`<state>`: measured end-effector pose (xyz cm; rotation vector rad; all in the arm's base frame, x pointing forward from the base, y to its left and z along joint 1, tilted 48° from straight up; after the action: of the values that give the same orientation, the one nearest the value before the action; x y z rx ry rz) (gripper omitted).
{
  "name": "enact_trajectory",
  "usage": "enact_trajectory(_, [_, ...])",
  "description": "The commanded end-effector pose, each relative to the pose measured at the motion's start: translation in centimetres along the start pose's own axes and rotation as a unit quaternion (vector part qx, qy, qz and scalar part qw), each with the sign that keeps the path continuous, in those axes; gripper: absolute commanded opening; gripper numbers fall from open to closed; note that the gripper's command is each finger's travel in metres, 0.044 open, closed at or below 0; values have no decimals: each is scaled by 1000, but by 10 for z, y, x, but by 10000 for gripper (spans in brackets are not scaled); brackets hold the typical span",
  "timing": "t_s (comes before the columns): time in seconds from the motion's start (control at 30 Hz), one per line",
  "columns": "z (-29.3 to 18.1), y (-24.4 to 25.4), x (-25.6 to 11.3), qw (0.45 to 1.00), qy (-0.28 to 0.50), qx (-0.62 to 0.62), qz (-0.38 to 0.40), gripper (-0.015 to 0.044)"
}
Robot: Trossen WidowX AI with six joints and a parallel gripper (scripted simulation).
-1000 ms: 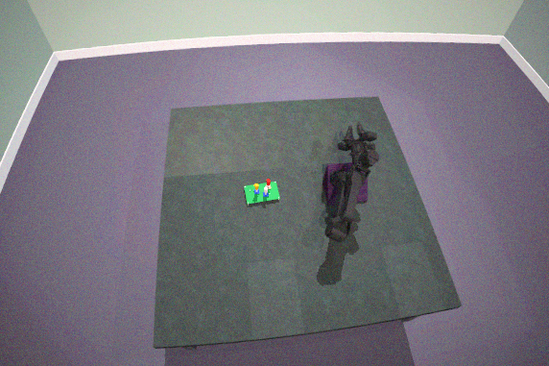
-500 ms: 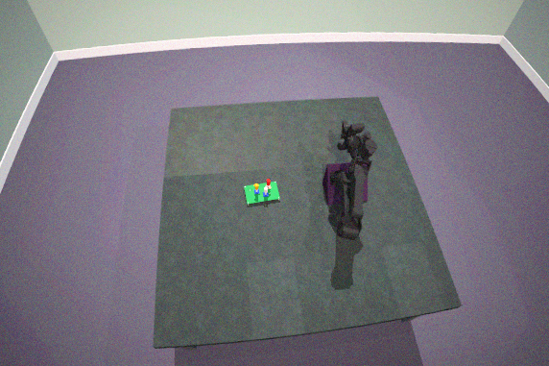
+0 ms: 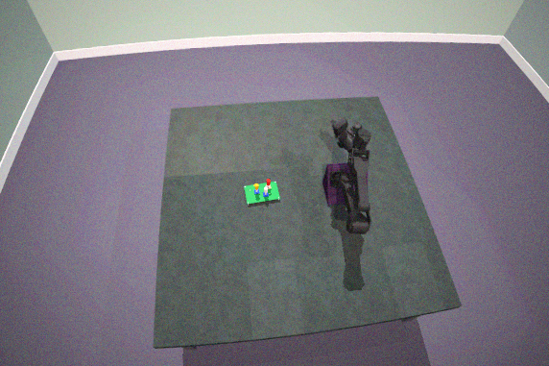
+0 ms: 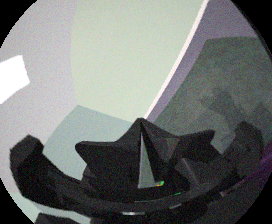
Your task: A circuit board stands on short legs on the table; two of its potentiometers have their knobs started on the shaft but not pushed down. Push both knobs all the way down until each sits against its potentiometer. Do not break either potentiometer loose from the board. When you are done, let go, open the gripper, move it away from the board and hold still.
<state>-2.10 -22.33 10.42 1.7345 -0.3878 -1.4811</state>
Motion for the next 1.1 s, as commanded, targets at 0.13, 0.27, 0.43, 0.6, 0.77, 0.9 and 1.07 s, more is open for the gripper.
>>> enact_trajectory(0.13, [-15, 14, 11, 992, 59, -108, -20, 0])
enact_trajectory(0.27, [-24, 19, 17, 982, 91, -165, -30, 0])
enact_trajectory(0.43, [-35, 25, 24, 962, 132, -237, -36, 0])
enact_trajectory(0.6, [-48, 31, 31, 936, 172, -305, -40, 0])
enact_trajectory(0.77, [-63, 37, 39, 904, 212, -369, -43, 0])
enact_trajectory(0.9, [-75, 39, 43, 873, 245, -420, -39, 0])
enact_trajectory(1.07, [-91, 41, 49, 829, 285, -481, -31, 0])
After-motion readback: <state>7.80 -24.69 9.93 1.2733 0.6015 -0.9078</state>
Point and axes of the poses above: the point midway between the two fingers, 35 mm back from their tips, its own x axis out along the fingers, its own y axis across the jaws, z = x × y, the point moved 5 cm from there along -x, back along the fingers, and after that the axes turned 1 degree about x, right-handed, at the moved point
